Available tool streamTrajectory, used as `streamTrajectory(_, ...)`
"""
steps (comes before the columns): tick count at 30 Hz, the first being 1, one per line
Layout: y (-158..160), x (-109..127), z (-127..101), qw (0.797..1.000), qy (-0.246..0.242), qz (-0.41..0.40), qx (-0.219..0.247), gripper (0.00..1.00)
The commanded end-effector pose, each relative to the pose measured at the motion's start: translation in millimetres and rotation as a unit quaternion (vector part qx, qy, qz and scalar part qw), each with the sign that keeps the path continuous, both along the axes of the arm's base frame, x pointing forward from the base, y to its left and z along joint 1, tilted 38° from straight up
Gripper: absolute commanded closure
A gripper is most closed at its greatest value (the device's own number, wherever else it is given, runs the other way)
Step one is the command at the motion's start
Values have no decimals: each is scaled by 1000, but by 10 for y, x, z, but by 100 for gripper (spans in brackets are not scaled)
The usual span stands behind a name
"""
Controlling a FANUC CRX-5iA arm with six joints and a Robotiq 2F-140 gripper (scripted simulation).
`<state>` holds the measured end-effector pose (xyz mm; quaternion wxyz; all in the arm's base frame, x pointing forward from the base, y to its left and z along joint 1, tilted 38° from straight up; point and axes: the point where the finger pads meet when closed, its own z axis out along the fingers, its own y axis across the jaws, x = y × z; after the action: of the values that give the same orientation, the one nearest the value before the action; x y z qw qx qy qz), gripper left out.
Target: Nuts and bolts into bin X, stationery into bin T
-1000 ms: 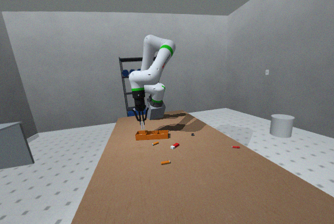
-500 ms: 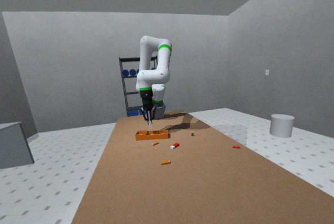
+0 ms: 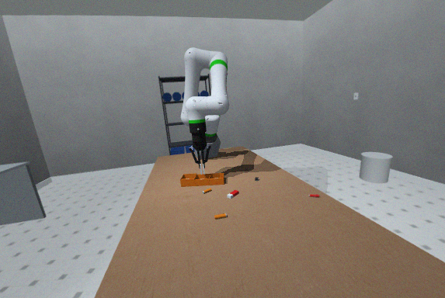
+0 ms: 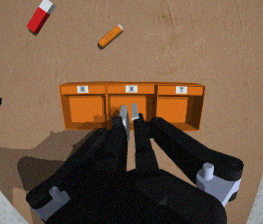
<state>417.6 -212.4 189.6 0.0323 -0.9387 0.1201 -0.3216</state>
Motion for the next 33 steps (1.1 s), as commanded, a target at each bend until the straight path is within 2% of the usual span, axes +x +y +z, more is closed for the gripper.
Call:
streamTrajectory(1, -4, 52, -63, 1000, 0, 0, 0, 85)
streamTrajectory(15, -9, 248, -316, 1000, 0, 0, 0, 85)
streamTrajectory(33, -9, 252, -322, 1000, 0, 0, 0, 85)
